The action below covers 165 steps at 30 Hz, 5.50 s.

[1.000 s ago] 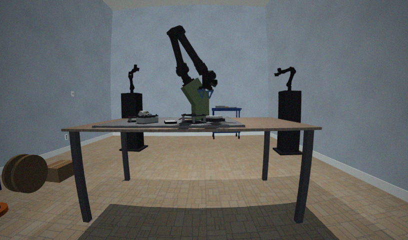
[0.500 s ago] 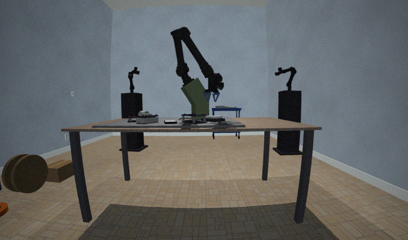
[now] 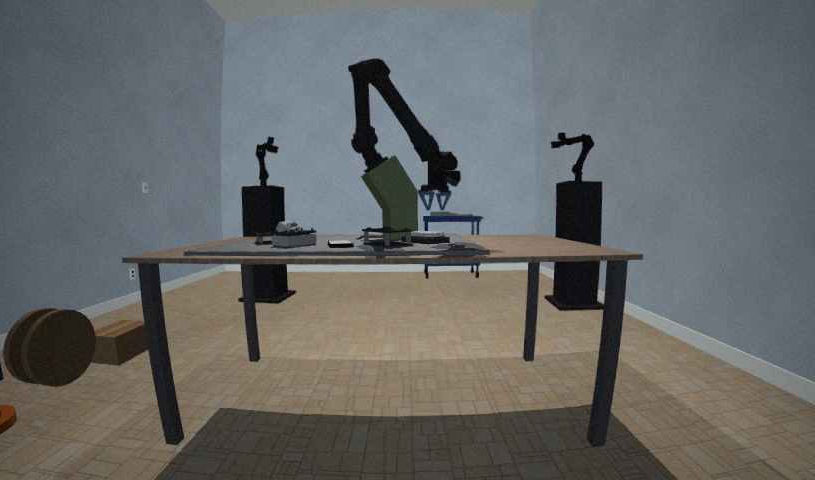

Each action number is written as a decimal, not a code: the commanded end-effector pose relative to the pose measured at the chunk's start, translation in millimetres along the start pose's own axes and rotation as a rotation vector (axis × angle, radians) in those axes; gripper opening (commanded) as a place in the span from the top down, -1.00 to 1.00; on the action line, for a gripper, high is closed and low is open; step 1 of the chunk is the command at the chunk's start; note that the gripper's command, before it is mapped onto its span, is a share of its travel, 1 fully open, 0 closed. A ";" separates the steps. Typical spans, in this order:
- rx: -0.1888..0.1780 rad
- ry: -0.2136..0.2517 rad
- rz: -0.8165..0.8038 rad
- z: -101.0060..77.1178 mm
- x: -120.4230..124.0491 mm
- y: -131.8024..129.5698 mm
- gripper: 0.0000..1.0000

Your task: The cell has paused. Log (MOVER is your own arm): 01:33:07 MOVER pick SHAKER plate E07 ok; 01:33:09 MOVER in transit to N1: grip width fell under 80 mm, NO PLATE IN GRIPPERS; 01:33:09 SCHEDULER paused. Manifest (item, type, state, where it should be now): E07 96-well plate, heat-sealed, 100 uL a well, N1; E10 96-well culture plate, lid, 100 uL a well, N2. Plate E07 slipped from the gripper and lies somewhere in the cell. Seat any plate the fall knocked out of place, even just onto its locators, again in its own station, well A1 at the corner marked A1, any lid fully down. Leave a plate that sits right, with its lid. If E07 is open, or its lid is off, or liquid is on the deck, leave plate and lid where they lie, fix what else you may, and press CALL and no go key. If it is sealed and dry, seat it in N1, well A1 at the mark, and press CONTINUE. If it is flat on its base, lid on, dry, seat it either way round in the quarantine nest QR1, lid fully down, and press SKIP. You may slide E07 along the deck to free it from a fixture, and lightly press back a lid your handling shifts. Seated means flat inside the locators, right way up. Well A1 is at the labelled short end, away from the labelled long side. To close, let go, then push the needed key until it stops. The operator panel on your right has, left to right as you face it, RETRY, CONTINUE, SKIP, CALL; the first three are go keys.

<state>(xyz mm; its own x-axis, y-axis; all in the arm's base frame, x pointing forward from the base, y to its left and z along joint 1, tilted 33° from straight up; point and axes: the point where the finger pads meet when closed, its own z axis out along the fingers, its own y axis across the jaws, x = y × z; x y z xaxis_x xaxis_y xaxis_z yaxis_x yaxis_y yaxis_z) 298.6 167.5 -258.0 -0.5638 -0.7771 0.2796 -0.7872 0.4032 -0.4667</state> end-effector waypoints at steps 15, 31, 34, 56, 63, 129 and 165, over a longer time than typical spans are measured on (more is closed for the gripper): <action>0.005 -0.014 -0.004 2.1 -21.2 -1.4 -1.00; 0.005 -0.014 -0.004 2.1 -21.2 -1.4 -1.00; 0.005 -0.014 -0.004 2.1 -21.2 -1.4 -1.00; 0.005 -0.014 -0.004 2.1 -21.2 -1.4 -1.00; 0.005 -0.014 -0.004 2.1 -21.2 -1.4 -1.00; 0.002 -0.008 -0.005 -94.0 186.2 -12.0 -1.00; 0.002 0.002 -0.005 24.3 76.3 -4.4 -1.00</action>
<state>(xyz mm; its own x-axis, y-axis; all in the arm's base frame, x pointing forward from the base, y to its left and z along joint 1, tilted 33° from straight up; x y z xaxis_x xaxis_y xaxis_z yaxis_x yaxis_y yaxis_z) 254.6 92.9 -243.5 -0.5658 -0.7728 0.2875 -0.7877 0.4034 -0.4657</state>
